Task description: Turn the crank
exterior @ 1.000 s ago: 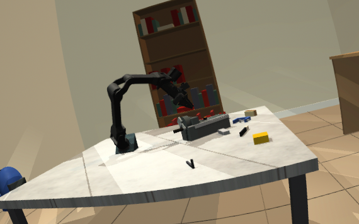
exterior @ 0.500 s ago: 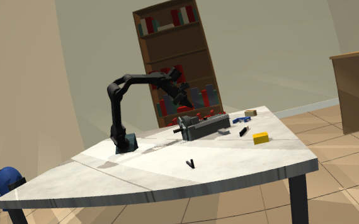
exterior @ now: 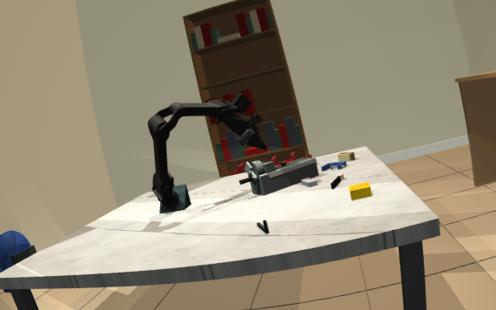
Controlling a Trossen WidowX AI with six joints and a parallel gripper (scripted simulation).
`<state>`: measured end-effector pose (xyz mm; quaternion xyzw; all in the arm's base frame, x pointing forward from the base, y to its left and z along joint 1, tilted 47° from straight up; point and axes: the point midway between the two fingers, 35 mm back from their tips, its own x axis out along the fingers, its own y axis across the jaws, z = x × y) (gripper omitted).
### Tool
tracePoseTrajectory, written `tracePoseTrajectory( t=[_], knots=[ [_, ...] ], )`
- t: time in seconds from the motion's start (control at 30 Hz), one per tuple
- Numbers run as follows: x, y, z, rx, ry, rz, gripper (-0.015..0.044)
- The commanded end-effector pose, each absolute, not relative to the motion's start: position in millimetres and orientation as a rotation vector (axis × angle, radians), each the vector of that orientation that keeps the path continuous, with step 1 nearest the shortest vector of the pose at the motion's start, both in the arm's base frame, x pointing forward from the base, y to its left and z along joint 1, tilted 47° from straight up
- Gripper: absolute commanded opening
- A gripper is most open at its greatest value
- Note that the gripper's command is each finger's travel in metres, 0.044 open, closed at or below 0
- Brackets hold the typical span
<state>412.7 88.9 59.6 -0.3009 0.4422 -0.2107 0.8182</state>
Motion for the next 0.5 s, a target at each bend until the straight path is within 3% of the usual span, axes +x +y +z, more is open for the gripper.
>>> tracePoseTrajectory(
  t=[0.0,0.33,0.37,0.47],
  knots=[
    [412.7,88.9,59.6,-0.642,0.942,-0.449,0.0184],
    [412.7,88.9,59.6,-0.642,0.942,-0.449,0.0440],
    [412.7,88.9,59.6,-0.642,0.942,-0.449,0.0440],
    [412.7,88.9,59.6,-0.642,0.942,-0.449,0.0361]
  ],
)
